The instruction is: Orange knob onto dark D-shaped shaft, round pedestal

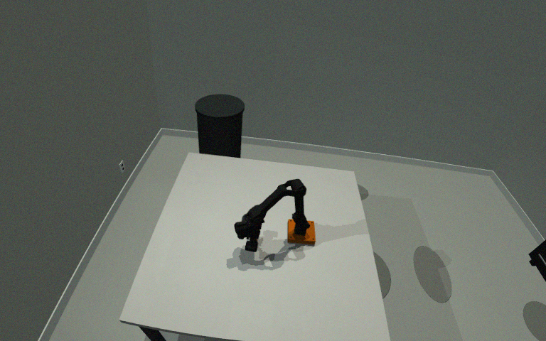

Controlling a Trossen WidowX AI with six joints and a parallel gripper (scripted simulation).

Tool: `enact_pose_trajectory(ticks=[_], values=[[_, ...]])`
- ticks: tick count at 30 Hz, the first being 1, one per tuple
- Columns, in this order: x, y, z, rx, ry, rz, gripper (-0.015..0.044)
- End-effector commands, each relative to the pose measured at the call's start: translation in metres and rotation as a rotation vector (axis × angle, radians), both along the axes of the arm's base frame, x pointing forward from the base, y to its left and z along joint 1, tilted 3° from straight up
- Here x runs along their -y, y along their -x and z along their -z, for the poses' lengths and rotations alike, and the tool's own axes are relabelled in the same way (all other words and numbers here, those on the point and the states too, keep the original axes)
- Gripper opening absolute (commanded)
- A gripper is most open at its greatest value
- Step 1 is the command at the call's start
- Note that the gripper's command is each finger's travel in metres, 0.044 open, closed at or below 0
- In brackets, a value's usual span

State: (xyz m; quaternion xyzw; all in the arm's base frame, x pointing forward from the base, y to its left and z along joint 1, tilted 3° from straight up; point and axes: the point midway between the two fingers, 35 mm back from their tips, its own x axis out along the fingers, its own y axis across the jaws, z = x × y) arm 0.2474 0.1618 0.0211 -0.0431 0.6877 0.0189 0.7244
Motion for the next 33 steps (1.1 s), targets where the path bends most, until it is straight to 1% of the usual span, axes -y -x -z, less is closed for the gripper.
enact_pose_trajectory(ticks=[1,2,5,7,18,28,33], values=[[0.001,0.001,0.001,-0.002,0.004,-0.001,0.0137],[0.001,0.001,0.001,-0.002,0.004,-0.001,0.0131],[0.0,0.0,-0.002,-0.002,0.004,-0.001,0.0052],[-0.002,-0.001,-0.012,-0.002,0.004,-0.001,0.0],[-0.008,-0.004,-0.073,-0.002,0.003,-0.001,0.0],[-0.005,0.005,-0.13,-0.002,0.003,0.0,0.0],[-0.004,0.007,-0.139,-0.002,0.003,-0.001,0.0]])
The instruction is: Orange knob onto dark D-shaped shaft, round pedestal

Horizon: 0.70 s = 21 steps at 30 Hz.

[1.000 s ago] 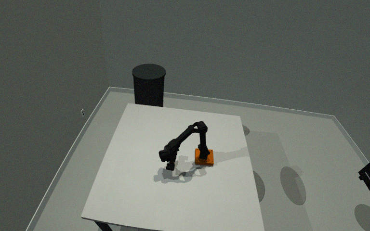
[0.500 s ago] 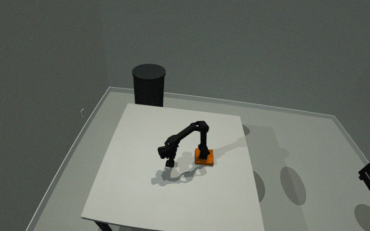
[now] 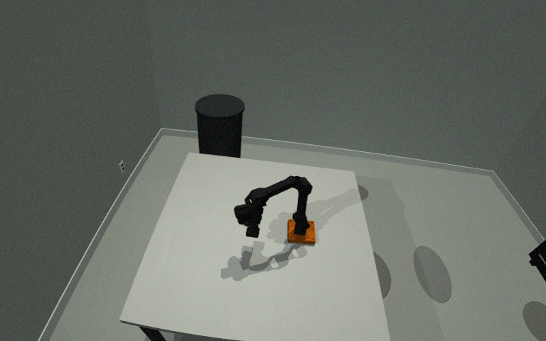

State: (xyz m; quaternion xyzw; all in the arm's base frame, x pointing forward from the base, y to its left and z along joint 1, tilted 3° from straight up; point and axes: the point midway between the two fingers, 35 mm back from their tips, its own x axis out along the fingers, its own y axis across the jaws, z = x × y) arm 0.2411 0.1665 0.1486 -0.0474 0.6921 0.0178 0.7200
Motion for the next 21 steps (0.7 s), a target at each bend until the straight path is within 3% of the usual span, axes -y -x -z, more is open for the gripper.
enact_pose_trajectory(ticks=[1,21], values=[[0.0,0.001,-0.011,0.01,-0.005,0.003,0.0],[0.04,-0.028,0.0,0.017,-0.003,0.019,0.0]])
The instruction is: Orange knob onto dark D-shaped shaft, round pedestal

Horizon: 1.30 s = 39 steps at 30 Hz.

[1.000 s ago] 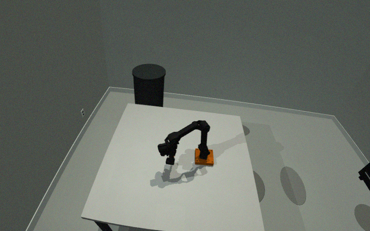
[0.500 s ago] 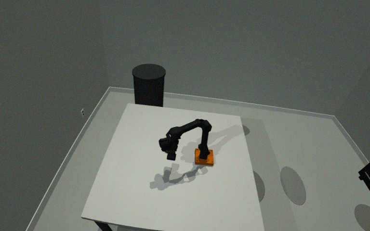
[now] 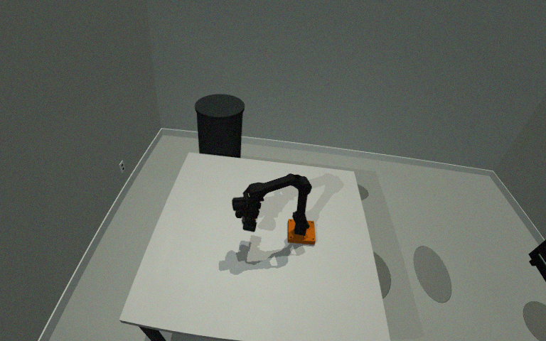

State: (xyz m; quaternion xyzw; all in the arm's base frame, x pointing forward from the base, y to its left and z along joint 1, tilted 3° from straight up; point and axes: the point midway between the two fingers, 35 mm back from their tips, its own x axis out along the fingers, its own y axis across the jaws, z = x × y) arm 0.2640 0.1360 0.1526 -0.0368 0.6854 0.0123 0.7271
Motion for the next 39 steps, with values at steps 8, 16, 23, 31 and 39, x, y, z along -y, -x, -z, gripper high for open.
enact_pose_trajectory(ticks=[8,16,23,31,39], values=[[0.031,-0.018,0.01,-0.003,0.007,-0.006,0.0],[0.054,-0.028,0.015,-0.003,0.009,-0.009,0.0],[0.074,-0.036,0.02,-0.003,0.011,-0.011,0.0],[0.099,-0.043,0.026,-0.003,0.013,-0.014,0.0],[0.124,-0.047,0.031,-0.003,0.016,-0.017,0.0]])
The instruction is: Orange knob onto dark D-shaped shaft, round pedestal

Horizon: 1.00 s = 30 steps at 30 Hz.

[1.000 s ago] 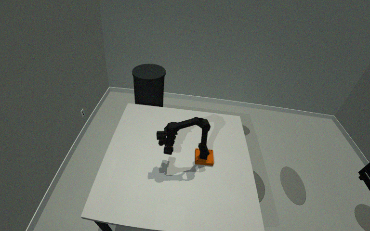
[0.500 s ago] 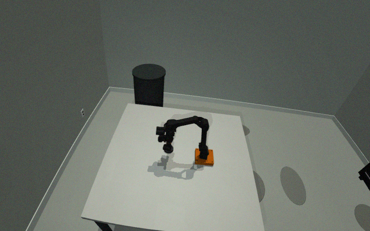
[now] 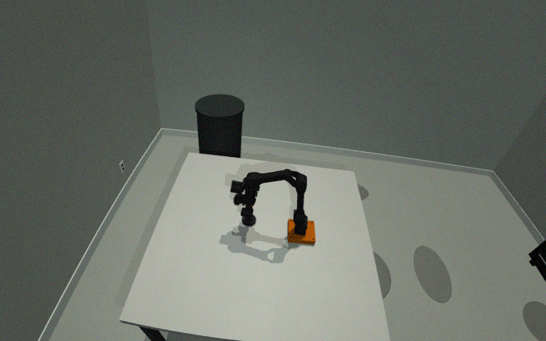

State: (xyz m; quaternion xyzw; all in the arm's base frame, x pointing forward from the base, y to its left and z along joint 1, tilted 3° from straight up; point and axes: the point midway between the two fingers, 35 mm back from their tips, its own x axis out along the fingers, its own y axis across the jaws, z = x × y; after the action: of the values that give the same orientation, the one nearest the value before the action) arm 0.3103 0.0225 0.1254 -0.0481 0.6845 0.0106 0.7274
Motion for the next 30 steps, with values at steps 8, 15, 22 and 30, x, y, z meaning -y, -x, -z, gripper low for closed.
enact_pose_trajectory(ticks=[8,15,22,30], values=[[0.025,-0.002,0.009,-0.006,-0.001,-0.006,0.0],[0.026,-0.004,0.026,-0.006,-0.001,-0.006,0.0],[0.026,-0.004,0.033,-0.006,-0.001,-0.006,0.0],[0.025,-0.004,0.032,-0.006,-0.001,-0.002,0.0]])
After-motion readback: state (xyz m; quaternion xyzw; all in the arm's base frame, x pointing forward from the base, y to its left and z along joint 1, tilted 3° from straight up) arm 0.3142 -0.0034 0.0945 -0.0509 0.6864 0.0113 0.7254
